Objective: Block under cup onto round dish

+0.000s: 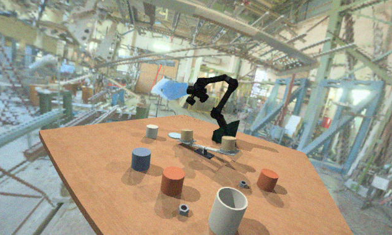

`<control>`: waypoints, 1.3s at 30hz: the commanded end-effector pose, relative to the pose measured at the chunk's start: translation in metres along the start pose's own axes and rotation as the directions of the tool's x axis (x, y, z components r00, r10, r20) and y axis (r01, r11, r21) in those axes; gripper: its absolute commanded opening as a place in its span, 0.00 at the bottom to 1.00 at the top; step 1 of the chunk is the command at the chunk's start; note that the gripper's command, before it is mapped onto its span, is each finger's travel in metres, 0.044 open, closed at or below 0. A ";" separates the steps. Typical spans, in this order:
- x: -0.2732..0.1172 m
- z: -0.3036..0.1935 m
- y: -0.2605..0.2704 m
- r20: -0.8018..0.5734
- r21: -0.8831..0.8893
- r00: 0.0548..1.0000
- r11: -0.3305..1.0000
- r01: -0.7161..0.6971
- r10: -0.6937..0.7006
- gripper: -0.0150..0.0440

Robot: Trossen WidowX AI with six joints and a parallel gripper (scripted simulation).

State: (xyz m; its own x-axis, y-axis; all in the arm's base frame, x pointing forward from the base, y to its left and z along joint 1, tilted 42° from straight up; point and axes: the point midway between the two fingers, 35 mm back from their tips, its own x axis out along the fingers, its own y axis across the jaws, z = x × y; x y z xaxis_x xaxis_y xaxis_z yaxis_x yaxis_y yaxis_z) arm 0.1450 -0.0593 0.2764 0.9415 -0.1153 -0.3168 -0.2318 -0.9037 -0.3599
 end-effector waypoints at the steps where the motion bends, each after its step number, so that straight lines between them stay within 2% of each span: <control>1: 0.005 0.009 0.004 0.078 -0.038 0.997 0.999 0.020 -0.017 1.00; 19: 0.026 0.050 0.012 0.401 -0.226 0.913 0.958 0.179 -0.077 1.00; 39: 0.044 0.097 0.015 0.710 -0.412 0.702 0.784 0.464 -0.042 1.00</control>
State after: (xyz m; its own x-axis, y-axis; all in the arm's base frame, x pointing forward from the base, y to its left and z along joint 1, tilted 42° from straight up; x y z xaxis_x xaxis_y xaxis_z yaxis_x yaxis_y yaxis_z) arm 0.1588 -0.0396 0.1808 0.5528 0.2425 -0.7973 0.2921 -0.9524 -0.0871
